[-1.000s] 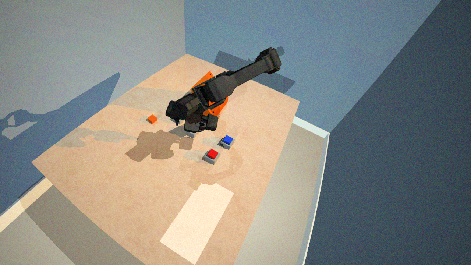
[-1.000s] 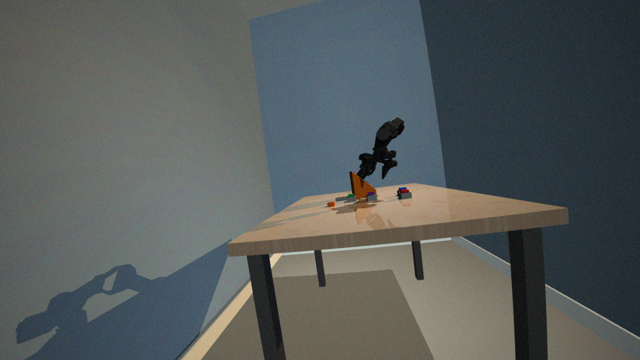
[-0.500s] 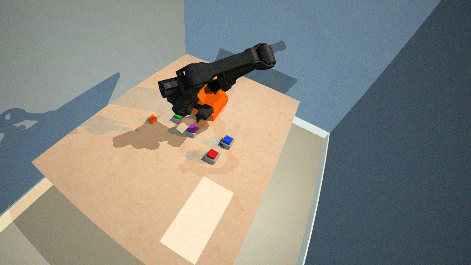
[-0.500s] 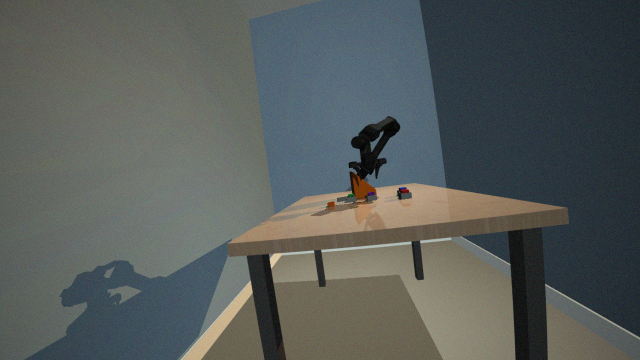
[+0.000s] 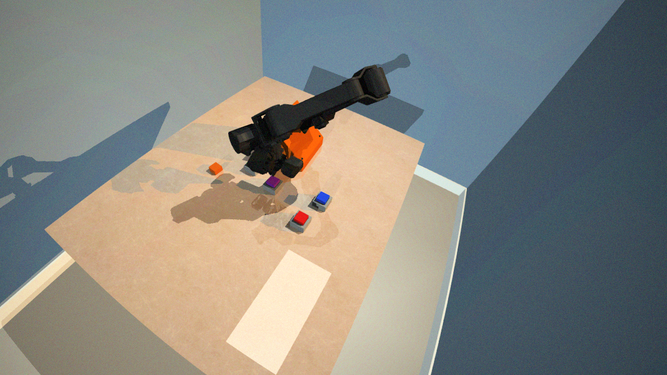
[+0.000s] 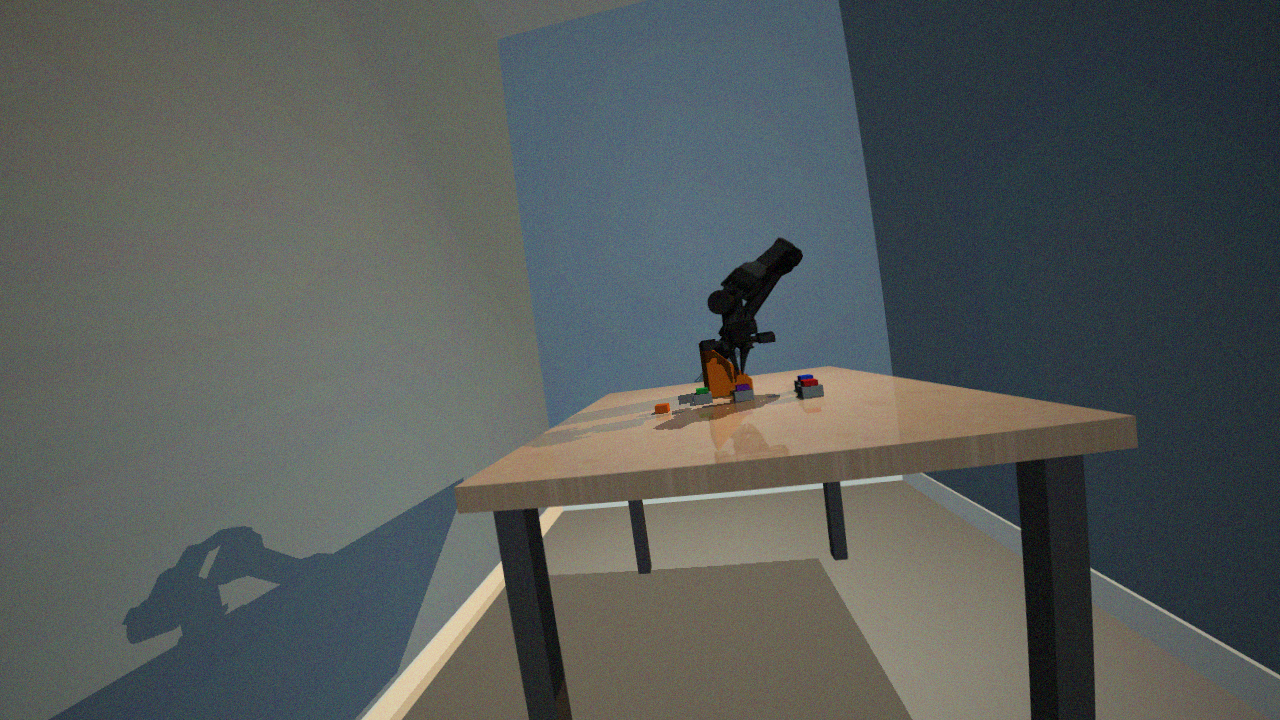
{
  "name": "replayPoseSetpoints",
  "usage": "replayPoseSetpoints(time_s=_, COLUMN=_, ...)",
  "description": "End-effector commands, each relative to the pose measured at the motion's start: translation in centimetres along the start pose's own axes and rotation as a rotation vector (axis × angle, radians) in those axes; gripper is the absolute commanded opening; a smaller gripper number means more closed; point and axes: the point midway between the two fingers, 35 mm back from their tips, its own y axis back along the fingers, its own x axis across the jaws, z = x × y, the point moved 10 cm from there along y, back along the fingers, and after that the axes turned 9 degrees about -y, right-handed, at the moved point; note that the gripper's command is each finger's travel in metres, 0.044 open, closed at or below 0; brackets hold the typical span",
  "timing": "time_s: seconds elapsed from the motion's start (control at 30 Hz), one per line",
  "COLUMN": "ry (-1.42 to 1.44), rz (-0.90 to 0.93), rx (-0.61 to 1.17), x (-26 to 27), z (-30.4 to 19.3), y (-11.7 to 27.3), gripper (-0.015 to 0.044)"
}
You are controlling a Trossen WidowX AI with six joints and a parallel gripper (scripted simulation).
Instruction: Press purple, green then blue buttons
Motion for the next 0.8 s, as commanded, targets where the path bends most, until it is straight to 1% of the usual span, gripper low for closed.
replayPoseSetpoints(time_s=0.0, ry=-0.006, rz=0.004, rx=0.001, x=0.0, z=-0.1, y=-0.1, gripper=0.0020)
replayPoseSetpoints(time_s=0.77, ry=-0.006, rz=0.005, rx=0.001, x=0.0, z=-0.1, y=-3.4, gripper=0.0020)
